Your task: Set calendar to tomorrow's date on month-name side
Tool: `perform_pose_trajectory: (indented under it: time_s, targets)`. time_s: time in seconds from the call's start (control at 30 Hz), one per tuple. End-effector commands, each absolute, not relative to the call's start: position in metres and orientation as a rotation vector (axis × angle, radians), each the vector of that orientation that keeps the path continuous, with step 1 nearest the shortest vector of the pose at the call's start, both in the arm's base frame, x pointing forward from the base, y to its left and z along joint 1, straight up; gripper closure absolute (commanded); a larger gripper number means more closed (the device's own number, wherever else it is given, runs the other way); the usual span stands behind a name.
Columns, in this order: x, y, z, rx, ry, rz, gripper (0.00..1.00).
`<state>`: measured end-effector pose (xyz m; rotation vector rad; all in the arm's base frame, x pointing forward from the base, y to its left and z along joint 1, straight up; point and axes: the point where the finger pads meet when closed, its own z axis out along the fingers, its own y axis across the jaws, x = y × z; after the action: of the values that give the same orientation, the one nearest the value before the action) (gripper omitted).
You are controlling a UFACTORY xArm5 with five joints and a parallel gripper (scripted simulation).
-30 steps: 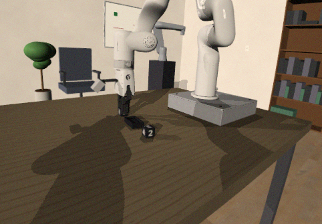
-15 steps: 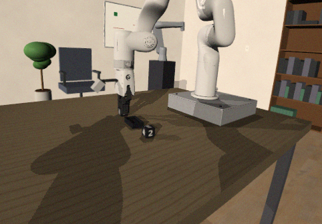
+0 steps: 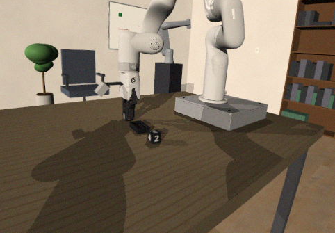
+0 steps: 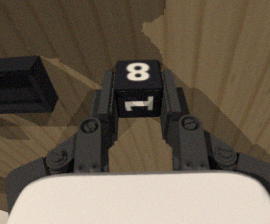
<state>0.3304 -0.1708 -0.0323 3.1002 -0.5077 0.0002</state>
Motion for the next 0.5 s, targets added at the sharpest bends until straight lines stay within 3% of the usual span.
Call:
perform_pose_trajectory:
  time_s: [0.0, 0.4, 0.47]
  targets:
    - [0.3315, -0.1713, -0.0315, 3.099, -0.508, 0.005, 0.73]
    - [0.3315, -0.1713, -0.0315, 3.099, -0.508, 0.005, 0.73]
    - [0.3315, -0.1713, -0.0315, 3.099, -0.508, 0.005, 0.69]
